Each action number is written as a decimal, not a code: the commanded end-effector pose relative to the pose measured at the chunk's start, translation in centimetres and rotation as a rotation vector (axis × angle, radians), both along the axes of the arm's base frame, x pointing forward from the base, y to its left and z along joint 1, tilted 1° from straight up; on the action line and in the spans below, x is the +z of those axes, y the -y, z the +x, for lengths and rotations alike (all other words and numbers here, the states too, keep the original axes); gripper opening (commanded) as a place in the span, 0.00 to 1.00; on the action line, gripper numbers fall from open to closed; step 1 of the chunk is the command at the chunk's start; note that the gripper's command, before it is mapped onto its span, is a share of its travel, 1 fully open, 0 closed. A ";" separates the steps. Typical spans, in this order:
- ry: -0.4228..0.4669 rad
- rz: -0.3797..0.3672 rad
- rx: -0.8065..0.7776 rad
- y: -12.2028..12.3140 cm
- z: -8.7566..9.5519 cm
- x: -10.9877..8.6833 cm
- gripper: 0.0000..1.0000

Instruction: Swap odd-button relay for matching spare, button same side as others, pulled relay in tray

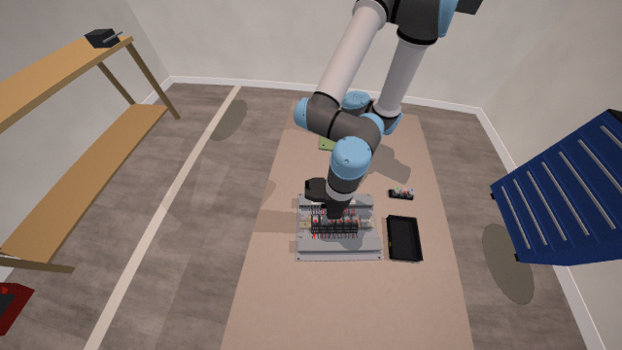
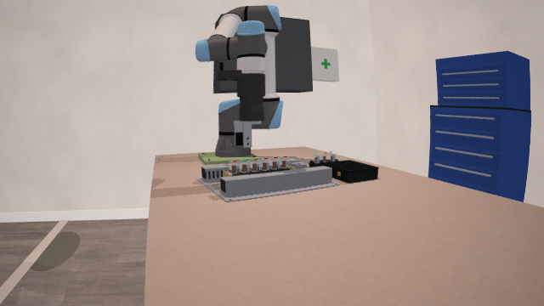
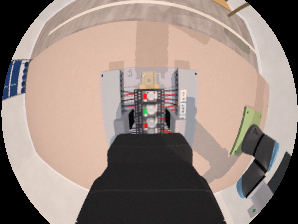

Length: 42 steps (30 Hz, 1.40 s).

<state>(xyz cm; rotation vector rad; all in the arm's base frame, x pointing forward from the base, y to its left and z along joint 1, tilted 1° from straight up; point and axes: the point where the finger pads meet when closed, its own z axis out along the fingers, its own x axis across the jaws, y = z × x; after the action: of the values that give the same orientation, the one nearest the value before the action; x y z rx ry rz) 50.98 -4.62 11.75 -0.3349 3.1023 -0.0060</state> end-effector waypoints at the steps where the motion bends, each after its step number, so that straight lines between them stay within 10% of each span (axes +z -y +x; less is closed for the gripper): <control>1: 0.002 0.000 0.000 -0.1 0.0 0.3 1.00; 28: 0.002 0.000 0.000 -0.1 0.0 0.4 1.00; 33: 0.002 0.000 0.000 -0.2 0.1 -4.1 1.00; 42: 0.002 0.000 0.000 -0.2 0.1 -4.1 1.00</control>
<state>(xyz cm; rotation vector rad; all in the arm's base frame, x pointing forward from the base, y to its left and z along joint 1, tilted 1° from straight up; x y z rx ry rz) 50.92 -4.35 7.87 -0.3351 3.1044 -0.0045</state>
